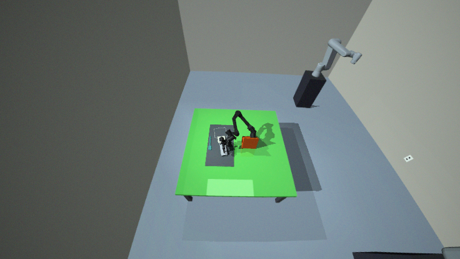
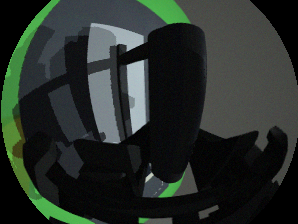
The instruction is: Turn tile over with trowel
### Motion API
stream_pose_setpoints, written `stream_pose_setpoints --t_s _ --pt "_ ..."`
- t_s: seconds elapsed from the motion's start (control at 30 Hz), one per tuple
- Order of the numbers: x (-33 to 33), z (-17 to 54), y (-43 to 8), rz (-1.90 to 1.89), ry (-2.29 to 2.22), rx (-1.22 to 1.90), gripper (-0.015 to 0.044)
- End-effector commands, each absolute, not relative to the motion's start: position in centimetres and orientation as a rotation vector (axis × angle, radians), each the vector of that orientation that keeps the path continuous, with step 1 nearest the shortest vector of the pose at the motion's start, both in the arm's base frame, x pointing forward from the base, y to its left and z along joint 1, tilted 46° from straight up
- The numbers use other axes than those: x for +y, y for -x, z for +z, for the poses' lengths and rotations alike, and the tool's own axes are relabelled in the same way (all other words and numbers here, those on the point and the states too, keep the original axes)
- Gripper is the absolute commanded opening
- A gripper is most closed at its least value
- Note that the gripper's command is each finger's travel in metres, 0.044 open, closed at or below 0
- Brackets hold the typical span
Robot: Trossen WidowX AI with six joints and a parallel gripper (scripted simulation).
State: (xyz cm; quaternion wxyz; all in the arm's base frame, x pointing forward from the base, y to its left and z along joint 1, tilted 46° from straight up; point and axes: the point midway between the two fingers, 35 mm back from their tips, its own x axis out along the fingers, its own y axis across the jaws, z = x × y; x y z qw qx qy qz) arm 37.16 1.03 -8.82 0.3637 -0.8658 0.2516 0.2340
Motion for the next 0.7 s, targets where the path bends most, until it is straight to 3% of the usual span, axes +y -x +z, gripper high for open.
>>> stream_pose_setpoints --t_s 0.0,0.67 --pt "0.3 -8.0 -37.5 0.584 2.227 0.651 0.0" --pt "0.1 -6.7 -37.6 0.551 2.312 0.668 0.0"
